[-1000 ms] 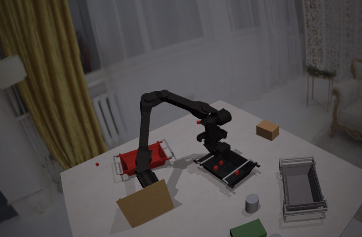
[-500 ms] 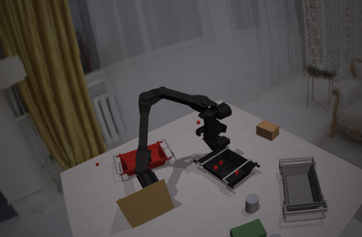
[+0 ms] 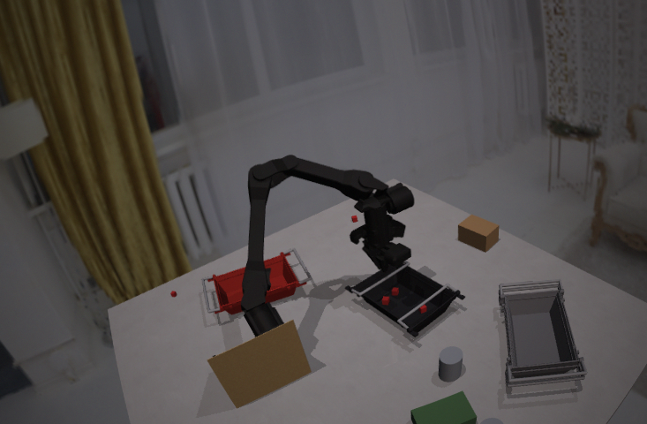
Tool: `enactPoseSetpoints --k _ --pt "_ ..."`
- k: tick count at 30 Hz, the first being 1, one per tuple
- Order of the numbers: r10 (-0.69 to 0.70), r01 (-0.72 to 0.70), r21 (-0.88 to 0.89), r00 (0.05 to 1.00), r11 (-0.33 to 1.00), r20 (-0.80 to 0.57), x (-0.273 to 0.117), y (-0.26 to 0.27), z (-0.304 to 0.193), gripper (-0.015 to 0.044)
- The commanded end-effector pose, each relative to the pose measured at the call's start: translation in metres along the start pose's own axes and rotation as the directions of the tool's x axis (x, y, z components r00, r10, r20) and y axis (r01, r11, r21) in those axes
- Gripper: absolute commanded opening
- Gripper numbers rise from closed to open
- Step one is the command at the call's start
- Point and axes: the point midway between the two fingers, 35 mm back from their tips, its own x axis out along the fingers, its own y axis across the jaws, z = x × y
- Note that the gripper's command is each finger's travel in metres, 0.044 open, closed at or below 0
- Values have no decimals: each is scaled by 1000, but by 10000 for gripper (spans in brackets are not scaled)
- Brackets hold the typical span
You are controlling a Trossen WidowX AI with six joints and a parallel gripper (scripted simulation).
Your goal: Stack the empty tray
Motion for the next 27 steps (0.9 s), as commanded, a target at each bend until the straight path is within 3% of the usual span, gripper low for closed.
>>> enactPoseSetpoints --k 1,3,27 --pt "0 0 3 1000 1000 1 0 -1 0 29" --pt "0 0 3 1000 1000 1 0 -1 0 0" --pt "0 0 0 1000 1000 0 0 0 0 0"
